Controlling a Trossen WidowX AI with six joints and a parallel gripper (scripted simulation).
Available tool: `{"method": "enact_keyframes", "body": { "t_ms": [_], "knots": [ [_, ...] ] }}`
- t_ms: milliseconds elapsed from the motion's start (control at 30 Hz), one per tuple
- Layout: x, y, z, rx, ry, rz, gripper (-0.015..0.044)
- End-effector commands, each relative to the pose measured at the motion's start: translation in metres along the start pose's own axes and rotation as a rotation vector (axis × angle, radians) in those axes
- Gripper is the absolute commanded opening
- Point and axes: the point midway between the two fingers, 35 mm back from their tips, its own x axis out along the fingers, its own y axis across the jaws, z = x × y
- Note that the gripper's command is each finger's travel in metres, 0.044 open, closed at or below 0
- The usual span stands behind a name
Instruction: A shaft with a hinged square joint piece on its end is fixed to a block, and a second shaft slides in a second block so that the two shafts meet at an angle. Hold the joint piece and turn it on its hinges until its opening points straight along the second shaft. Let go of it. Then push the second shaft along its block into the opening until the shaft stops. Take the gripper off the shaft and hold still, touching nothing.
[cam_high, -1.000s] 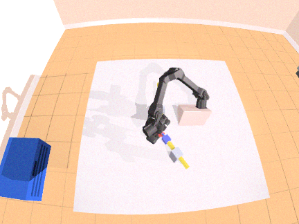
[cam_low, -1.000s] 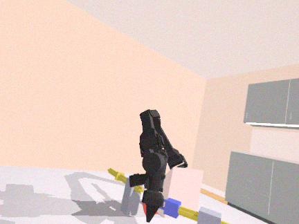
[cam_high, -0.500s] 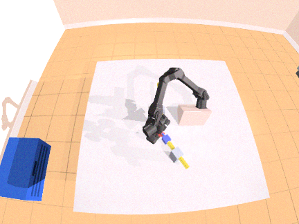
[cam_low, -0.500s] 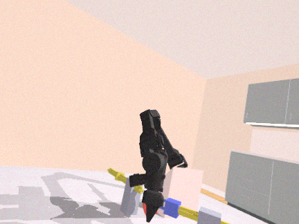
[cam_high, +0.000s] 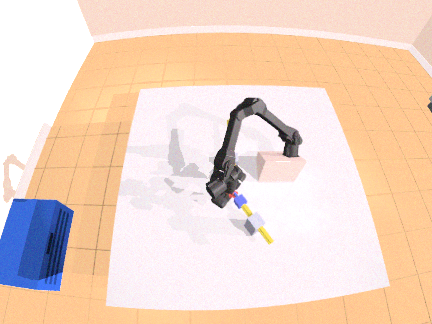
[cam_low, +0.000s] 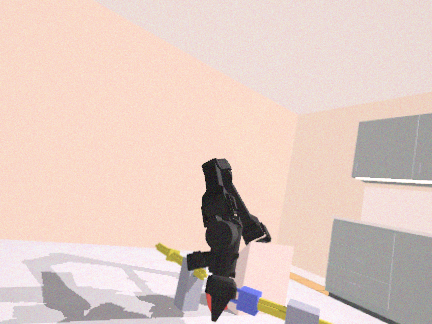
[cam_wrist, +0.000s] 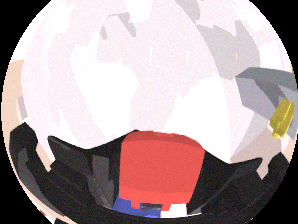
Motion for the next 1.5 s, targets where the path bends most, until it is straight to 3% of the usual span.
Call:
{"method": "enact_keyframes", "body": {
  "t_ms": [0, 133, 300, 500, 1467],
  "knots": [
    [0.001, 0.0, 0.0, -0.005, -0.005, -0.001, 0.0182],
    [0.0, 0.0, 0.0, 0.0, 0.0, 0.0, 0.0147],
    [0.0, 0.0, 0.0, 0.0, 0.0, 0.0, 0.0147],
    [0.0, 0.0, 0.0, 0.0, 0.0, 0.0, 0.0],
    [-0.006, -0.013, 0.0, 0.385, -0.168, -0.04, 0.0]
  ]
}}
